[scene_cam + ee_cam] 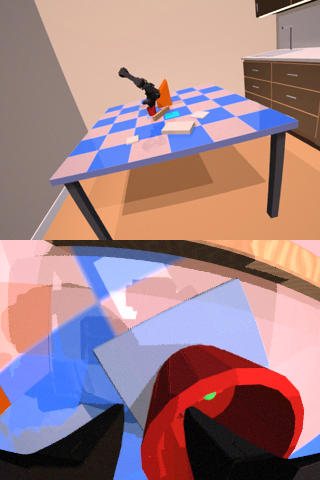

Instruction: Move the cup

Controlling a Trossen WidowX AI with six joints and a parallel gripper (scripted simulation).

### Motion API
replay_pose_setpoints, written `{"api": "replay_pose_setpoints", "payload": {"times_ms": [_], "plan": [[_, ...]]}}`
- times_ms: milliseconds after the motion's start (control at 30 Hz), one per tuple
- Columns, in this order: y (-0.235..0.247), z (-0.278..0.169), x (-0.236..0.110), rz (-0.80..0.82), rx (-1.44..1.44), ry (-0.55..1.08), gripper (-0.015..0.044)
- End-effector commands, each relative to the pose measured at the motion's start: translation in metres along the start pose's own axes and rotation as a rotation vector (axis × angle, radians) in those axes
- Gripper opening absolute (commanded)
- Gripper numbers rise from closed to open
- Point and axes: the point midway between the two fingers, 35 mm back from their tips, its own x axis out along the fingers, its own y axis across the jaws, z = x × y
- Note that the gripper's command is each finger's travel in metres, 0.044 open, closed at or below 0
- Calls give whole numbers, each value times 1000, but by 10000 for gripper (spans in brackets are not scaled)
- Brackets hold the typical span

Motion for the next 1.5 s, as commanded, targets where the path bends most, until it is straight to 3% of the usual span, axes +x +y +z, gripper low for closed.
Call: {"api": "replay_pose_setpoints", "payload": {"times_ms": [0, 200, 300, 633, 1467], "plan": [[1, -2, 6, -2, -6, 8, 148], [1, -2, 10, -3, -6, 9, 148], [1, -2, 9, 1, -1, 4, 69], [1, -2, 9, 1, -1, 4, 2], [1, 2, -49, 0, -6, 5, 0]]}}
